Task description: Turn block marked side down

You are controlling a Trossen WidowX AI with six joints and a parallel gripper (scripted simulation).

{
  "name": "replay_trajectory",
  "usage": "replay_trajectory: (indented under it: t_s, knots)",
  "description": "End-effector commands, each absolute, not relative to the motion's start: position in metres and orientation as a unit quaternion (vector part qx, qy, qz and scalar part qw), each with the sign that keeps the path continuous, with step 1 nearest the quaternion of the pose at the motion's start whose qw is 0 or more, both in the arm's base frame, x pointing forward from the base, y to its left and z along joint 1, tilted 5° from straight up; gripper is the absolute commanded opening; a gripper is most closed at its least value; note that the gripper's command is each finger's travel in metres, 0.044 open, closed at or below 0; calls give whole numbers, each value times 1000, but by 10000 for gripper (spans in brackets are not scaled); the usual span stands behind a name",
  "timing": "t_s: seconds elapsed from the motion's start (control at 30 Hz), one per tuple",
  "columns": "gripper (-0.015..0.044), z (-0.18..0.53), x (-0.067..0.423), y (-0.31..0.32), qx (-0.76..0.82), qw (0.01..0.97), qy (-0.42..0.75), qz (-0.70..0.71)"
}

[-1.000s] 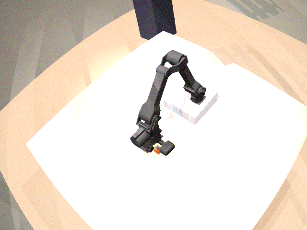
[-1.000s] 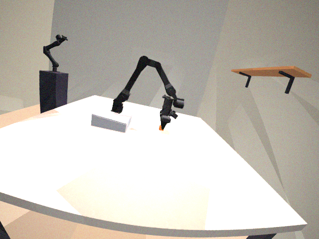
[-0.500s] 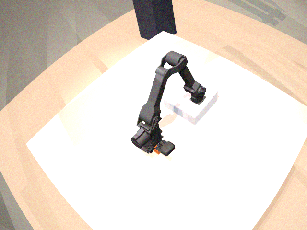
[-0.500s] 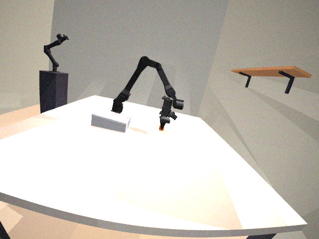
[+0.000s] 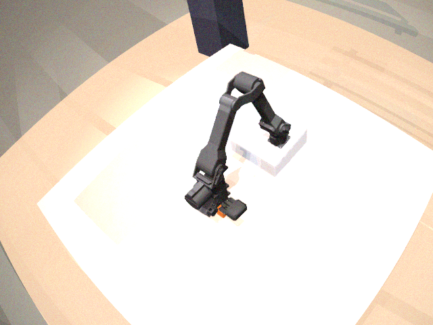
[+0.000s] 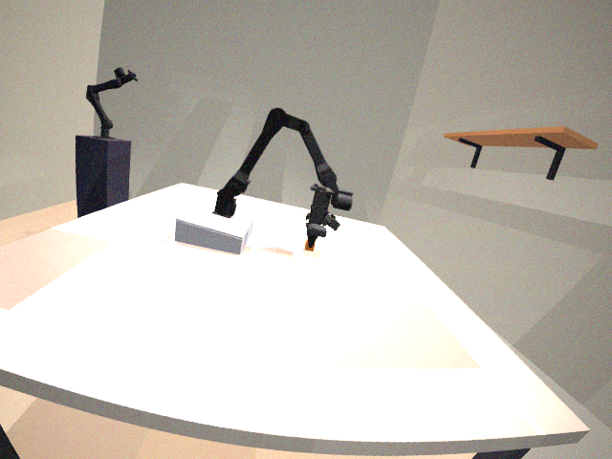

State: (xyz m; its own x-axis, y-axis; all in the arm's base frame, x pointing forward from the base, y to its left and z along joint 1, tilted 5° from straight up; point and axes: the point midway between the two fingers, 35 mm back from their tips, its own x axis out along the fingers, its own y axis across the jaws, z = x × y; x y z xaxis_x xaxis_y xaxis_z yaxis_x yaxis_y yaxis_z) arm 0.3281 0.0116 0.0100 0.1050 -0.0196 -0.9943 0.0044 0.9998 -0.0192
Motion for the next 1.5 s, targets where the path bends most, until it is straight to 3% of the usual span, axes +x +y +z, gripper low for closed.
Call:
replay_trajectory:
  t_s: [0.0, 0.17, 1.47]
  knots:
    - [0, 14, 328, 11, -7, 743, 669, -8]
    - [0, 39, 325, 12, -7, 743, 669, -8]
    - [0, 26, 324, 12, -9, 894, 448, -5]
